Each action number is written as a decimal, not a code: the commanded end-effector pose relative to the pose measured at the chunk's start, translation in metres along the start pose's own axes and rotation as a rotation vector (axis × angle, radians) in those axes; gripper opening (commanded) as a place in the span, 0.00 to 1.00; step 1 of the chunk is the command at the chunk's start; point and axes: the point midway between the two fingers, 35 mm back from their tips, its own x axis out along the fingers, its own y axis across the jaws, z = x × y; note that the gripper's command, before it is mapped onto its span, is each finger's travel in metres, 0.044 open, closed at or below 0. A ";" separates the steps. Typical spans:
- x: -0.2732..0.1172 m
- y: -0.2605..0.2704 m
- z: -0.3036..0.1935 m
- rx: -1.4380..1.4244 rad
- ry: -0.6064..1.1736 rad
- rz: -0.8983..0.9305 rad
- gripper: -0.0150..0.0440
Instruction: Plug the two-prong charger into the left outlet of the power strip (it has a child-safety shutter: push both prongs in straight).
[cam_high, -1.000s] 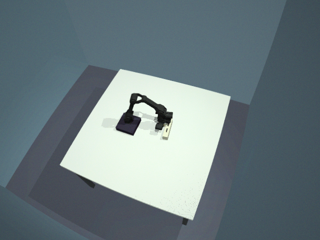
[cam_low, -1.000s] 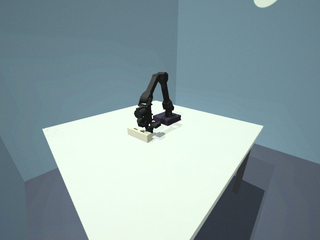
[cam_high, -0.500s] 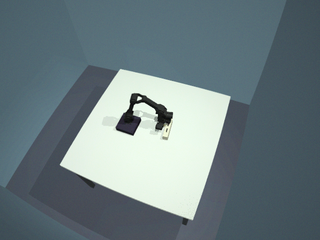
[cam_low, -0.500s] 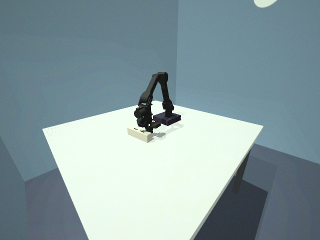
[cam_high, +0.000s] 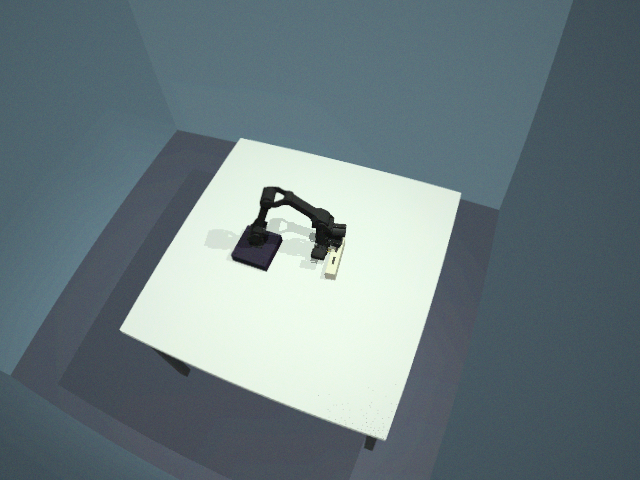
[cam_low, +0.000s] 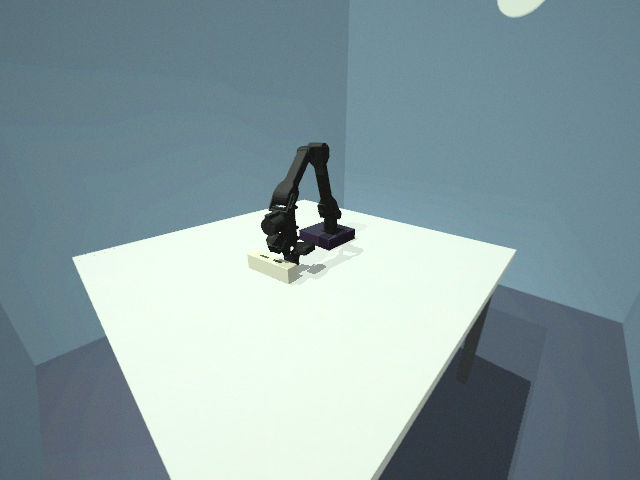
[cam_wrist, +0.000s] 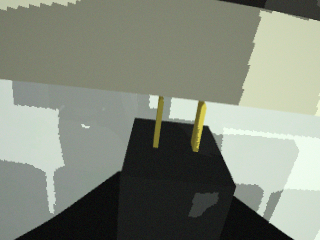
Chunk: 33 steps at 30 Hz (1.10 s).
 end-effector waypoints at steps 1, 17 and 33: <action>-0.001 0.001 0.002 0.003 -0.003 0.006 0.25; -0.002 0.001 0.003 0.003 -0.003 0.006 0.25; -0.002 0.001 0.005 0.003 -0.003 0.006 0.25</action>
